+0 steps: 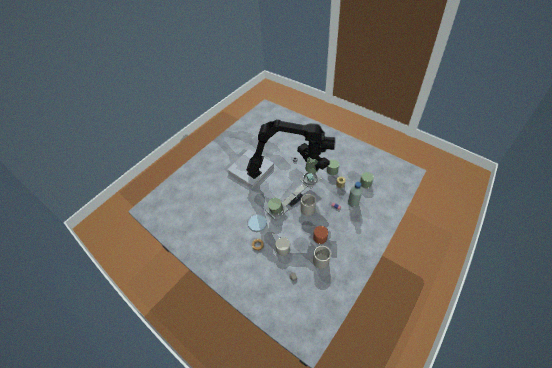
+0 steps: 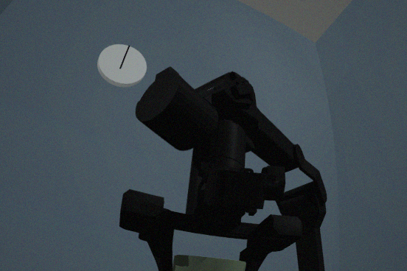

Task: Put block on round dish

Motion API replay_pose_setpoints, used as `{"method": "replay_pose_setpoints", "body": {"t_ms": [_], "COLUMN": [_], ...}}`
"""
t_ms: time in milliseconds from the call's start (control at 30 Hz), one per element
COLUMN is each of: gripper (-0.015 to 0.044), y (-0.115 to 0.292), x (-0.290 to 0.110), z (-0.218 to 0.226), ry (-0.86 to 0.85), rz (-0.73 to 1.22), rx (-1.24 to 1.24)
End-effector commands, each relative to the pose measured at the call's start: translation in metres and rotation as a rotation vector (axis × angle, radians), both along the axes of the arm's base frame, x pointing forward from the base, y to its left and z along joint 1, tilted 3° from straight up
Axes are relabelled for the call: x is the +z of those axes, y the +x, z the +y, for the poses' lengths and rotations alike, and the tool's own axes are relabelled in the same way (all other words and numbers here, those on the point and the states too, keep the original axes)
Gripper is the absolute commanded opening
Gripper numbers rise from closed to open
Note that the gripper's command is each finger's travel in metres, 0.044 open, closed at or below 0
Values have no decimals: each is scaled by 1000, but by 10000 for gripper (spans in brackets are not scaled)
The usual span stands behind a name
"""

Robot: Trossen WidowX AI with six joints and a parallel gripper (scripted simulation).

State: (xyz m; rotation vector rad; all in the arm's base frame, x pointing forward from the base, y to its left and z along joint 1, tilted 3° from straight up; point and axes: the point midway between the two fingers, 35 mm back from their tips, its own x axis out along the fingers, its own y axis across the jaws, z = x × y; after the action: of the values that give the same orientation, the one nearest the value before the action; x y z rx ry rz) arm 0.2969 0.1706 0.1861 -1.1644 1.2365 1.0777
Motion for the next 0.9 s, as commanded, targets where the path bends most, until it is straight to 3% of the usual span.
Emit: {"method": "replay_pose_setpoints", "body": {"t_ms": [0, 333, 867], "gripper": [0, 0, 0], "y": [0, -2, -78], "x": [0, -3, -80], "z": [0, 4, 81], "ry": [2, 2, 15], "rz": [-3, -3, -1], "rx": [0, 0, -3]}}
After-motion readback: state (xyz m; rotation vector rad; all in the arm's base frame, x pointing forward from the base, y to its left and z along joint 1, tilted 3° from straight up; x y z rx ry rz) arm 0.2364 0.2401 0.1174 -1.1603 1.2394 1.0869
